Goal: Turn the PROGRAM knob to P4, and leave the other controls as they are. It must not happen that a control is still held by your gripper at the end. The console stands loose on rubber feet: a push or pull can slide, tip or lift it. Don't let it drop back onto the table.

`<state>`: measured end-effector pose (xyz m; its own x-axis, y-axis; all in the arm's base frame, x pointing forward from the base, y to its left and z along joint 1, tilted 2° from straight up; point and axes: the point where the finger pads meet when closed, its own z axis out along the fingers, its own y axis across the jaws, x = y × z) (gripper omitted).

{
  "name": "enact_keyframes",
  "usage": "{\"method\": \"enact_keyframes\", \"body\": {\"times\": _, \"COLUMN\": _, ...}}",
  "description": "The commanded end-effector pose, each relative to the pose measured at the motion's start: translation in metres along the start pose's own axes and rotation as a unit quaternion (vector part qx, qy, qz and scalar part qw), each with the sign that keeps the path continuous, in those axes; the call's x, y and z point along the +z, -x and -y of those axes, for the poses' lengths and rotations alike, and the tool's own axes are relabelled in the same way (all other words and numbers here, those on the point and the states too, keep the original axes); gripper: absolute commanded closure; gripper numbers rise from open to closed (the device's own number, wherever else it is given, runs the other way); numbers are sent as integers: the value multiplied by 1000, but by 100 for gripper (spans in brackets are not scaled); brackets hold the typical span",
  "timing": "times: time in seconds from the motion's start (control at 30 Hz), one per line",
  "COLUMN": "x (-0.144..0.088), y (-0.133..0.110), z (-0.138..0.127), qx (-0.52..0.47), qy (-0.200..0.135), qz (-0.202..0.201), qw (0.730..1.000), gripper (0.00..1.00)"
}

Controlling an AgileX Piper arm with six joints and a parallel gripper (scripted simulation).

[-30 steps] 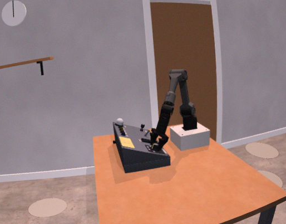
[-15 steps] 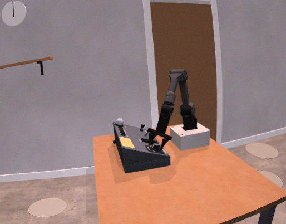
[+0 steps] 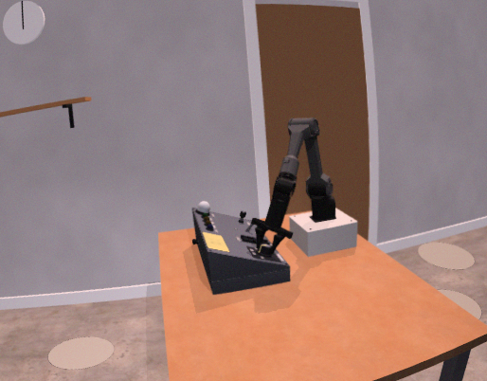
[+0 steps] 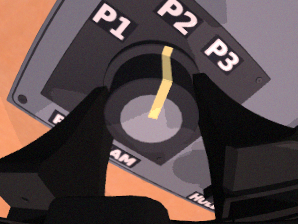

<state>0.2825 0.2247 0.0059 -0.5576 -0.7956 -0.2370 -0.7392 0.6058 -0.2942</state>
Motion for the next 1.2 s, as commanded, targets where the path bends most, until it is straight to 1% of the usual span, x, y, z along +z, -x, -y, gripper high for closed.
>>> {"method": "enact_keyframes", "body": {"times": 0.0, "x": 0, "y": 0, "z": 0, "qx": 0, "qy": 0, "qz": 0, "qw": 1000, "gripper": 100}}
{"method": "enact_keyframes", "body": {"times": 0.73, "x": 0, "y": 0, "z": 0, "qx": 1, "qy": 0, "qz": 0, "qw": 1000, "gripper": 100}}
{"method": "enact_keyframes", "body": {"times": 1.17, "x": 0, "y": 0, "z": 0, "qx": 20, "qy": 0, "qz": 0, "qw": 1000, "gripper": 100}}
